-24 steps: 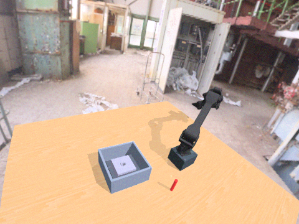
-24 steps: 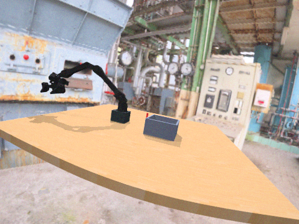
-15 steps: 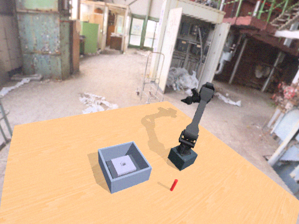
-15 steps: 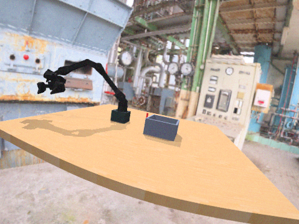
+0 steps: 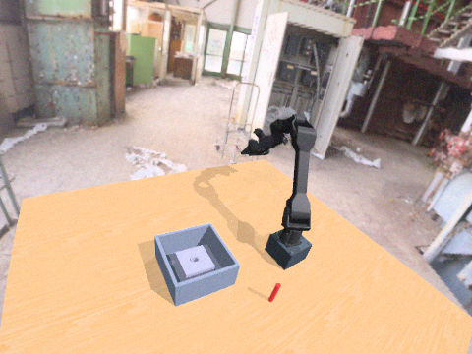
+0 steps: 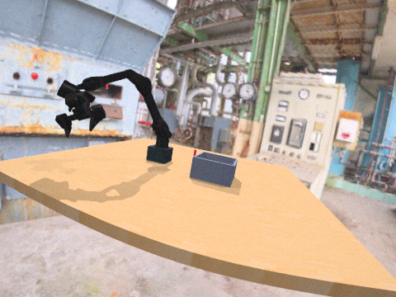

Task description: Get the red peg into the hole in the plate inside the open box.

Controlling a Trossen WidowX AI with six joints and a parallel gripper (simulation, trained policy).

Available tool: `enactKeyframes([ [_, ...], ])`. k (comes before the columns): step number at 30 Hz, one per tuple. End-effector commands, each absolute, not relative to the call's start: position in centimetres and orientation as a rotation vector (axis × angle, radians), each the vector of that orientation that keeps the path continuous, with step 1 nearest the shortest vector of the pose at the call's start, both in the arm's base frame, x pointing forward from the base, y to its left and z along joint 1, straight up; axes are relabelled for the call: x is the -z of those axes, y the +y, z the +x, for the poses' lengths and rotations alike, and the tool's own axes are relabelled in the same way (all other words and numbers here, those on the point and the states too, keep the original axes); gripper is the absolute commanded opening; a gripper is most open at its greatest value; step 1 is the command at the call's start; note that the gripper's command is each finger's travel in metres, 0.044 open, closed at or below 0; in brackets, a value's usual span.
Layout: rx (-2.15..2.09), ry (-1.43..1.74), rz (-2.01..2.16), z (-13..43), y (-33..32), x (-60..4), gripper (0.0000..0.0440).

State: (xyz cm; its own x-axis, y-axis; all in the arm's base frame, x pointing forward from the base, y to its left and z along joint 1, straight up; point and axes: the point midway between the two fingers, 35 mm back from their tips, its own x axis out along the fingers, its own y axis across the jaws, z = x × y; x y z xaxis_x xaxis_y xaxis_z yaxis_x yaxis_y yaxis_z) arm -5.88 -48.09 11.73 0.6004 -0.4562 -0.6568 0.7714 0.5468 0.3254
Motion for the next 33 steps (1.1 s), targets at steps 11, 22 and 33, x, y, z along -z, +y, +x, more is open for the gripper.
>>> enactKeyframes([
  [11, 0.643, 0.763, 0.798, 10.5, -43.5, -12.9, 0.044],
  [22, 0.579, 0.963, 0.849, 21.1, -35.4, -13.8, 0.044],
  [33, 0.543, 1.153, 0.845, 27.5, -24.9, -14.6, 0.044],
])
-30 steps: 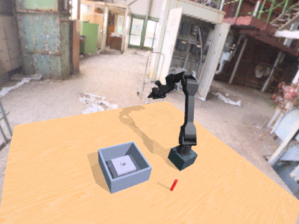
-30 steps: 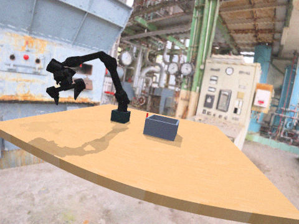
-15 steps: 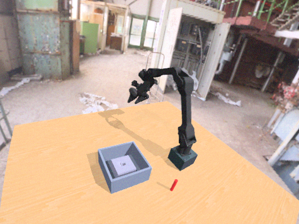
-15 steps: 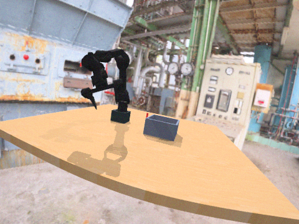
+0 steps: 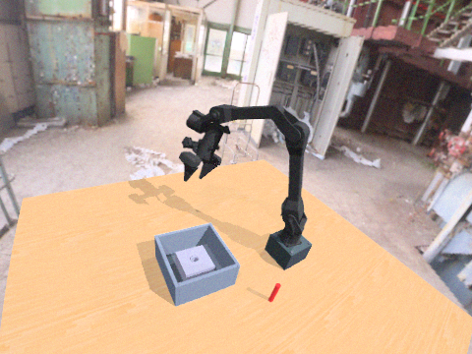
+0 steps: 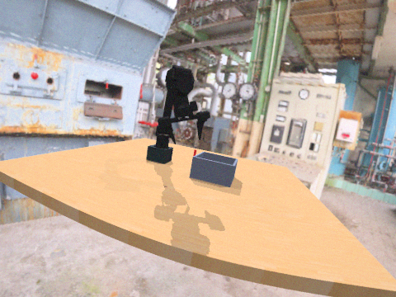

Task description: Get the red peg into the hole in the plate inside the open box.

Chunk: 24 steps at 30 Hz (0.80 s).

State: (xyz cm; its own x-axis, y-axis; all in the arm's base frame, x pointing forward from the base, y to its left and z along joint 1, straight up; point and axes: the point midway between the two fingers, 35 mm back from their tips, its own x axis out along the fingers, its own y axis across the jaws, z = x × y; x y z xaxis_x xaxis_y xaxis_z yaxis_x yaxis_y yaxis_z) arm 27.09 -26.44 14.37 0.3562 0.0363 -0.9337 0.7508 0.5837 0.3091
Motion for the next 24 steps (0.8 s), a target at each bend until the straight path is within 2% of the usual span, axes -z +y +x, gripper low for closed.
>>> enactKeyframes([
  [1, 0.541, 1.17, 0.843, 27.9, -23.8, -14.6, 0.044],
  [12, 0.528, 1.348, 0.797, 29.6, -12.4, -15.1, 0.044],
  [24, 0.577, 1.523, 0.72, 26.8, -1.8, -15.1, 0.044],
])
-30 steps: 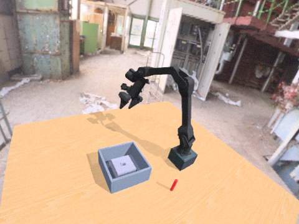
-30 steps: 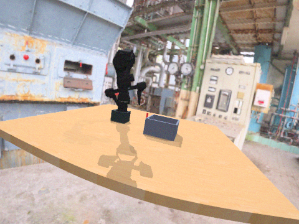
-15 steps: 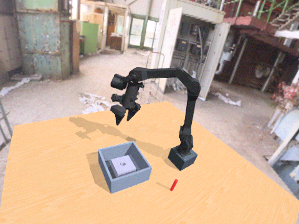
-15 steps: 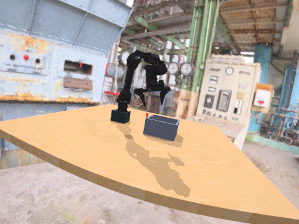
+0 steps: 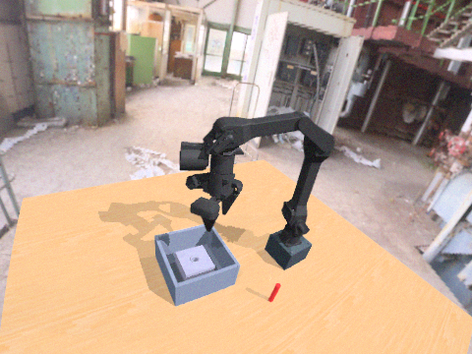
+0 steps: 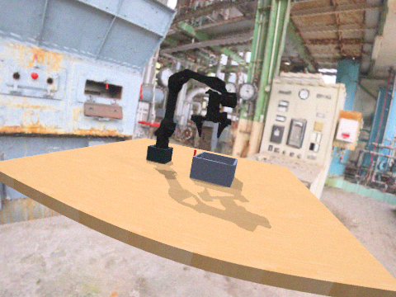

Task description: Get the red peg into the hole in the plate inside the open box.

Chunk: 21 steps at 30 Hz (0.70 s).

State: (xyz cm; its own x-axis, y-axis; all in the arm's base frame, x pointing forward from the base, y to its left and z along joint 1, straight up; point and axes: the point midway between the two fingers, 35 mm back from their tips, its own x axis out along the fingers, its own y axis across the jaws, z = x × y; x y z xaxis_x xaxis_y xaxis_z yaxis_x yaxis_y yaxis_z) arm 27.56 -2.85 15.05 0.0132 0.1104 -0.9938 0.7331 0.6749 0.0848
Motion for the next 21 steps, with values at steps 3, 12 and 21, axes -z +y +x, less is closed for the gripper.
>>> enactKeyframes([
  [3, 0.602, 1.557, 0.697, 25.6, 0.3, -14.9, 0.044],
  [12, 0.697, 1.63, 0.622, 21.7, 5.1, -14.2, 0.044],
  [21, 0.794, 1.657, 0.538, 18.2, 8.4, -12.6, 0.044],
])
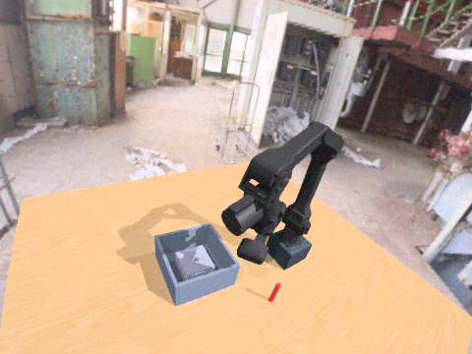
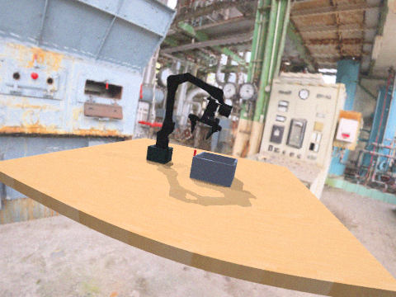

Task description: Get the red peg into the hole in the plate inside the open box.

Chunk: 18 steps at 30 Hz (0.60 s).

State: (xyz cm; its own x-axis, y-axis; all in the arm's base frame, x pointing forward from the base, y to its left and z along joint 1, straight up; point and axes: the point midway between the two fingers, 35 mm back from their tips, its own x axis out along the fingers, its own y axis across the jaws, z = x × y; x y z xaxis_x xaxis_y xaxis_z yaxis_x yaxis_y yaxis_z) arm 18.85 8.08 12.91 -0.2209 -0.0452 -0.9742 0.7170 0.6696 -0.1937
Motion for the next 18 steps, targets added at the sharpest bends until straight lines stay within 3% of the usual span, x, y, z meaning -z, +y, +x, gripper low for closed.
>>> enactKeyframes([
  [1, 0.802, 1.657, 0.528, 17.8, 8.8, -12.4, 0.044],
  [18, 0.797, 1.613, 0.397, 14.6, 13.0, -7.3, 0.044],
])
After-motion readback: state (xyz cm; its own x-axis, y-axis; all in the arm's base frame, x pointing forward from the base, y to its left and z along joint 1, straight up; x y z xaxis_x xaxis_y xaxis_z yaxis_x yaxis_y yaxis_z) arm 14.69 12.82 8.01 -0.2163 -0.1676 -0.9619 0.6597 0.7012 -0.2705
